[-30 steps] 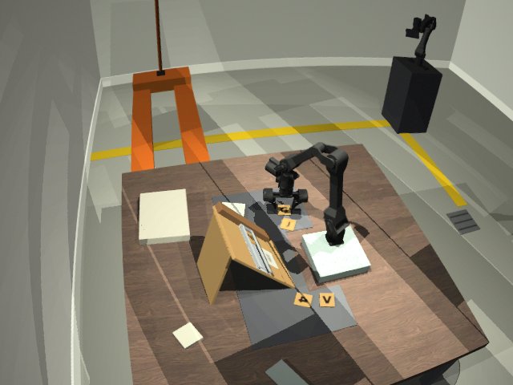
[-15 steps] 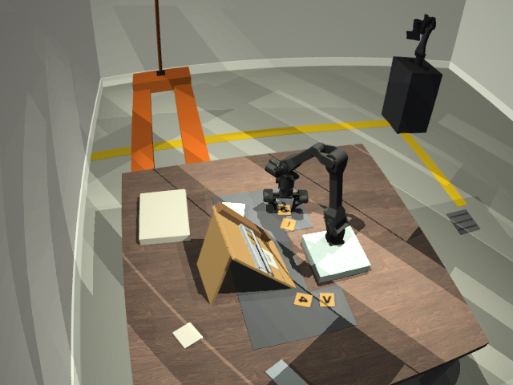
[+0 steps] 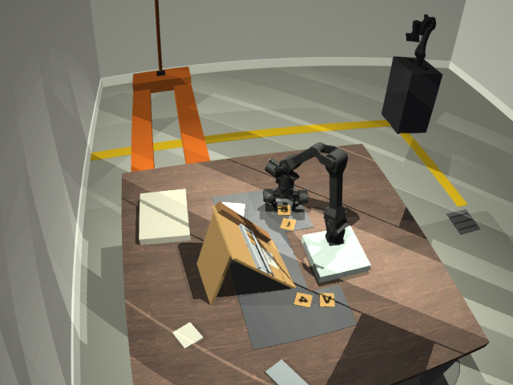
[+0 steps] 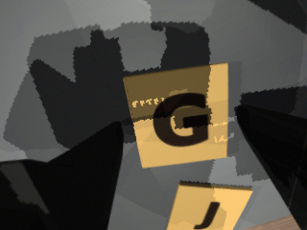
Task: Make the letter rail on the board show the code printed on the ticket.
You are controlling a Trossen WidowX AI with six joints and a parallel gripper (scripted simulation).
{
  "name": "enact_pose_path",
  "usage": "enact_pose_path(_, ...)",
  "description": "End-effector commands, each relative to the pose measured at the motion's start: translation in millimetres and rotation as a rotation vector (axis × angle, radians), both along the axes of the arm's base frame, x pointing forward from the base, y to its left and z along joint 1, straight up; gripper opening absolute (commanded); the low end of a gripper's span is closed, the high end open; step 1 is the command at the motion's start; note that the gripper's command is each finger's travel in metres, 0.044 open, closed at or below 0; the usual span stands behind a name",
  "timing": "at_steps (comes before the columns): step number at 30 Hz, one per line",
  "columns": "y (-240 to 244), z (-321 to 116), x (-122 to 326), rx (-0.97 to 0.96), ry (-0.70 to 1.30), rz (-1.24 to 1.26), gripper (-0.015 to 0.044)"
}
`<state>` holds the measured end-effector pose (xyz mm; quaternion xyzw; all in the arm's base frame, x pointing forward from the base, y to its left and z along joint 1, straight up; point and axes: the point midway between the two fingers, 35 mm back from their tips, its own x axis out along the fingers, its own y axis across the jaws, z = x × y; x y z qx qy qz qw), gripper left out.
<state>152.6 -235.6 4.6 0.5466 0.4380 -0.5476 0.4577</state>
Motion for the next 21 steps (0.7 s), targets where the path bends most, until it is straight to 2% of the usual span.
enact_pose_path(1,-0.1,-0.7,-0.4,-0.001,0.003,0.003,0.0340)
enact_pose_path(7,-0.2,-1.2,-0.4,-0.001,0.003,0.003,0.0340)
enact_pose_path(21,-0.3,-1.1,-0.1,-0.001,0.003,0.003,0.0247)
